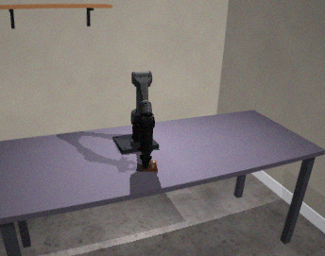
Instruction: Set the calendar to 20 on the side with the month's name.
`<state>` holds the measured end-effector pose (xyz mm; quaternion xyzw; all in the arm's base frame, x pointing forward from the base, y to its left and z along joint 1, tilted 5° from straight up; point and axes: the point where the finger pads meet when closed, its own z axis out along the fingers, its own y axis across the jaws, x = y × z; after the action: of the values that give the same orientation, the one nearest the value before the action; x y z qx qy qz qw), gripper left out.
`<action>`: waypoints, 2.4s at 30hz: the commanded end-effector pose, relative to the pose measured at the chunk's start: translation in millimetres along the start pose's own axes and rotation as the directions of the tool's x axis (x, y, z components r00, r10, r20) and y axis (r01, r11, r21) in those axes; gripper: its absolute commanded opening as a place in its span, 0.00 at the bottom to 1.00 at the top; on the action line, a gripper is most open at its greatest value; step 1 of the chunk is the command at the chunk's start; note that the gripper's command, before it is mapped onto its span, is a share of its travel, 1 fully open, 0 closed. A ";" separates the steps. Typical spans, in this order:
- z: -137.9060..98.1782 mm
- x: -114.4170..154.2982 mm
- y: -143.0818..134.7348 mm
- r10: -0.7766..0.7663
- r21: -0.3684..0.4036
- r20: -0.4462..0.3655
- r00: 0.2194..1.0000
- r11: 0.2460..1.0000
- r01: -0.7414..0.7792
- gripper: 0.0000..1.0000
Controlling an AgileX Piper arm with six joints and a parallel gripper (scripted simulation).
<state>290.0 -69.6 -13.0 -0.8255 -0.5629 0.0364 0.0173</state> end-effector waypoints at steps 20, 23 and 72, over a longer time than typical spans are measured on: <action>1.0 -0.6 -0.5 0.002 0.003 0.001 1.000 1.000 -0.002 0.61; 1.0 -0.6 -0.5 0.002 0.003 0.001 1.000 1.000 -0.002 0.35; -80.3 0.0 0.5 0.001 -0.004 -0.001 1.000 1.000 -0.001 0.35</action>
<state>295.0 -69.2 59.5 -0.8264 -0.5616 0.0373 0.0176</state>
